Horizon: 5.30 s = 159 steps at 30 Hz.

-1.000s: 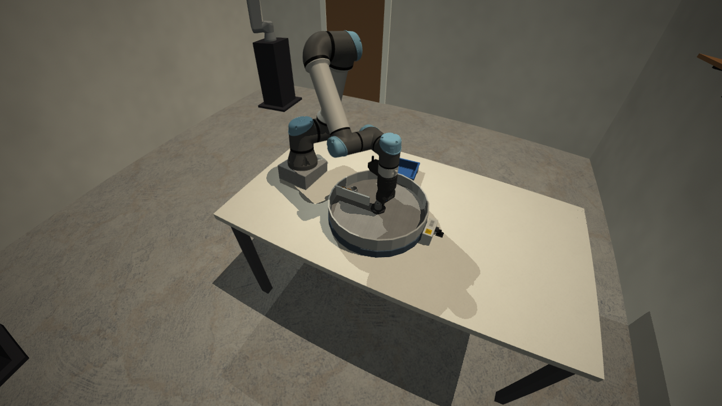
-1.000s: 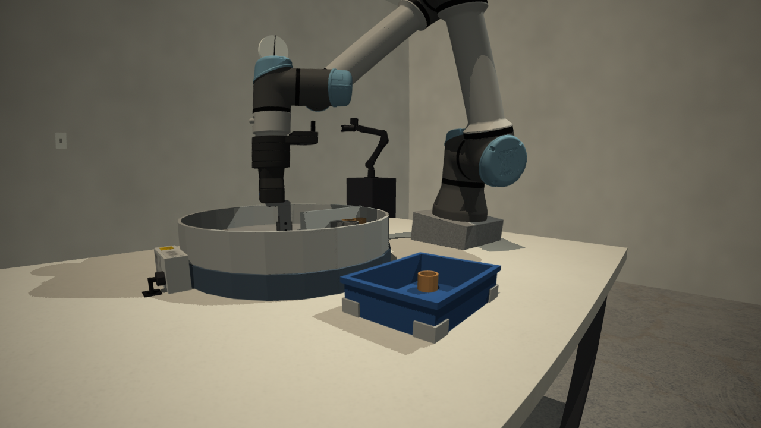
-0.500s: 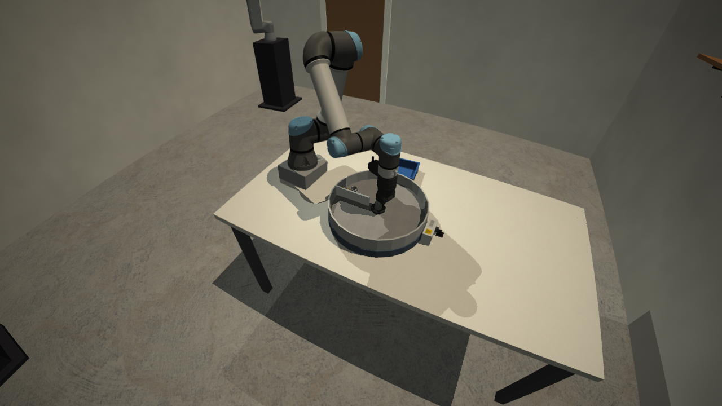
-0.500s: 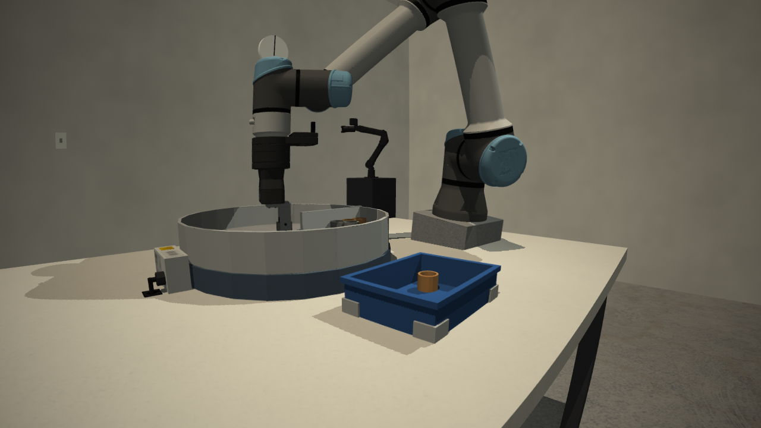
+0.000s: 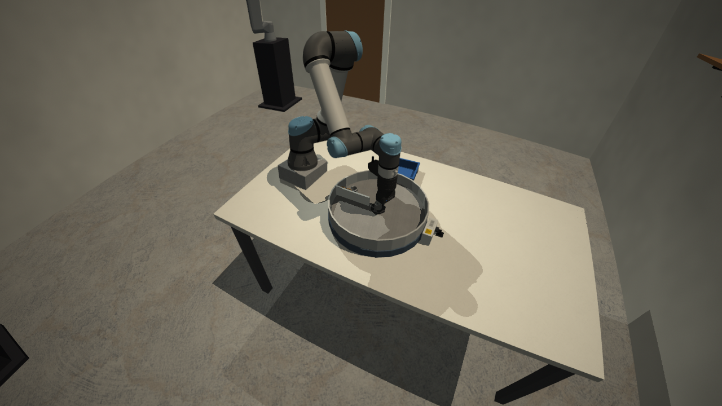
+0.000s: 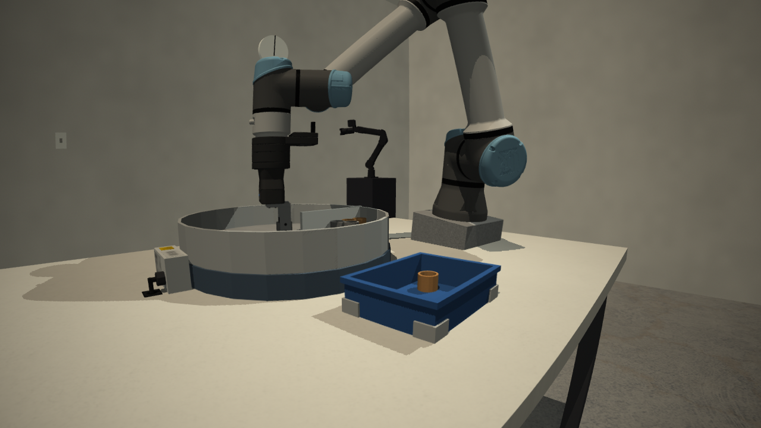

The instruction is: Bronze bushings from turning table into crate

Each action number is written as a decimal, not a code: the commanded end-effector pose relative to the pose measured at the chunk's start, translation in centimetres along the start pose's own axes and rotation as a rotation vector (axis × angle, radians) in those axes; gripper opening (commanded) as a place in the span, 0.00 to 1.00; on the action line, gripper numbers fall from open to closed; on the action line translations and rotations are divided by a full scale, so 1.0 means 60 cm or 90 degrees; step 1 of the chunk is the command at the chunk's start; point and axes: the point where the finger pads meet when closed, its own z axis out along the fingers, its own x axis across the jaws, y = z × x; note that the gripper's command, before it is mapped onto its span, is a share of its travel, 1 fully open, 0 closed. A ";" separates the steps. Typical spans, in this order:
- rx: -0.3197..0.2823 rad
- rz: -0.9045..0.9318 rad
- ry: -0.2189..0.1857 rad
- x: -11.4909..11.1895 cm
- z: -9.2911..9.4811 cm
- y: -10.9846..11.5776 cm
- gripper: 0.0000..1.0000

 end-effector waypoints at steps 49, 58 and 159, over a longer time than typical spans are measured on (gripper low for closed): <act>-0.001 0.000 0.000 0.000 -0.029 0.001 0.42; -0.001 0.000 0.000 0.000 -0.029 0.001 0.42; -0.002 0.000 0.000 0.000 -0.164 0.001 0.42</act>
